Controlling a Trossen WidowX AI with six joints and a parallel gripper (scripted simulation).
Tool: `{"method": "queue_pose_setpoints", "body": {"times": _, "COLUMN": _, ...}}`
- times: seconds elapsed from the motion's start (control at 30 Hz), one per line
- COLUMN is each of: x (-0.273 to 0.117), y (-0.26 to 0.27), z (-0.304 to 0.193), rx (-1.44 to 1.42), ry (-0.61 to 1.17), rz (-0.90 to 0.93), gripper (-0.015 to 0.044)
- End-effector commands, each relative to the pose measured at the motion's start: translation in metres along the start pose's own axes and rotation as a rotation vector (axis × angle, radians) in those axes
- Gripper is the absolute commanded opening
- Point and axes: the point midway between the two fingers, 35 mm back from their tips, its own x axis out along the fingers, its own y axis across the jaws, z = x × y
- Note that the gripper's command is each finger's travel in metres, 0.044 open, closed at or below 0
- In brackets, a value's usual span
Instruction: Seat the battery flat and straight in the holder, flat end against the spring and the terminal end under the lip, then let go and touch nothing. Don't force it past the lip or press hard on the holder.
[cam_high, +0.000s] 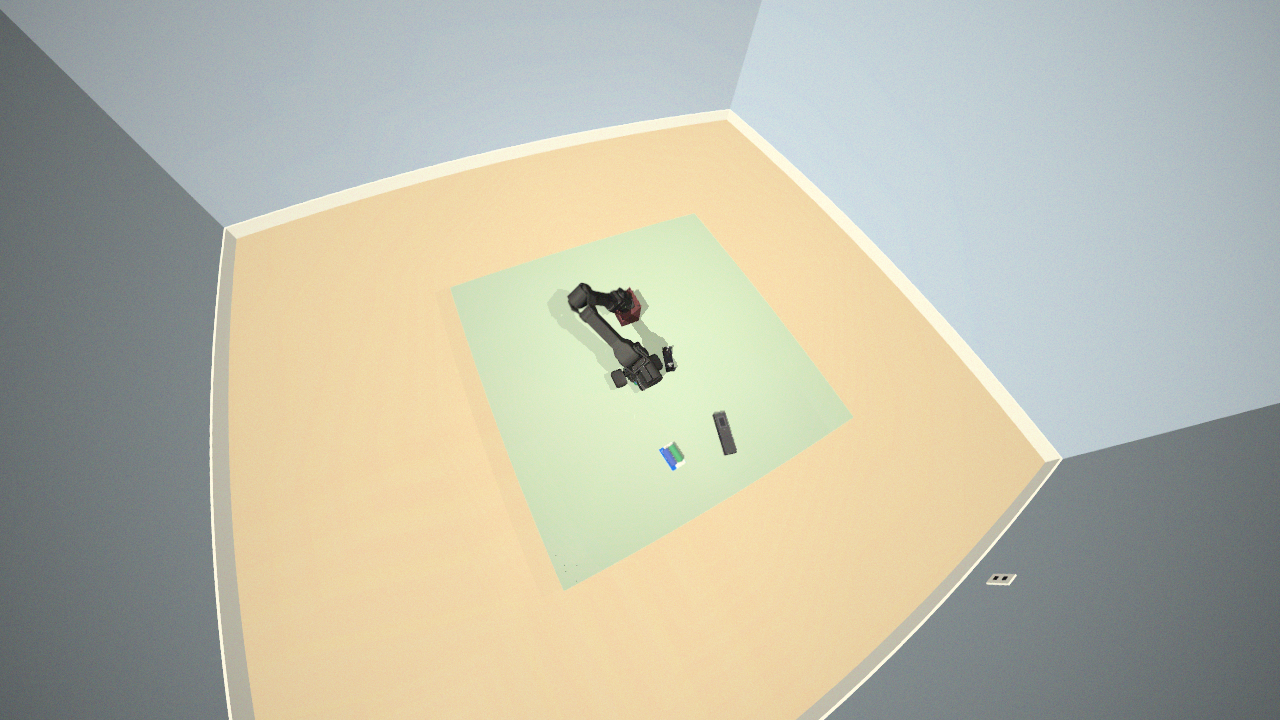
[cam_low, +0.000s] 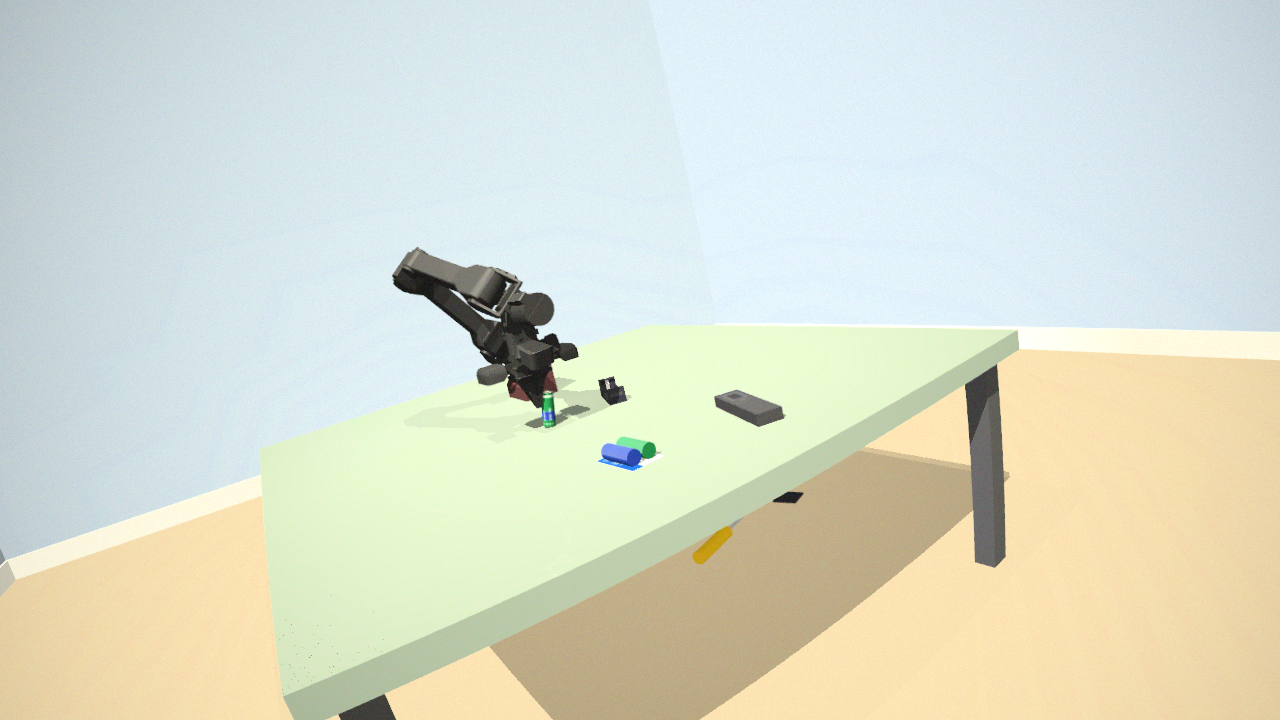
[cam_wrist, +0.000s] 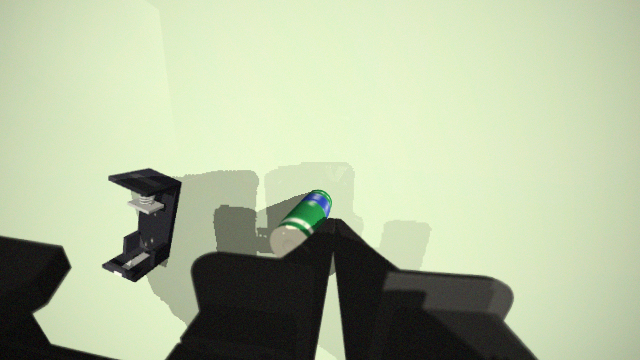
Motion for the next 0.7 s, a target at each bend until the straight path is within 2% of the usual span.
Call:
{"method": "queue_pose_setpoints", "body": {"times": 0.0, "x": 0.001, "y": 0.008, "z": 0.000, "rx": 0.000, "ry": 0.002, "rz": 0.000, "gripper": 0.0000}}
{"method": "queue_pose_setpoints", "body": {"times": 0.67, "x": 0.001, "y": 0.037, "z": -0.002, "rx": -0.001, "ry": 0.002, "rz": -0.001, "gripper": 0.0000}}
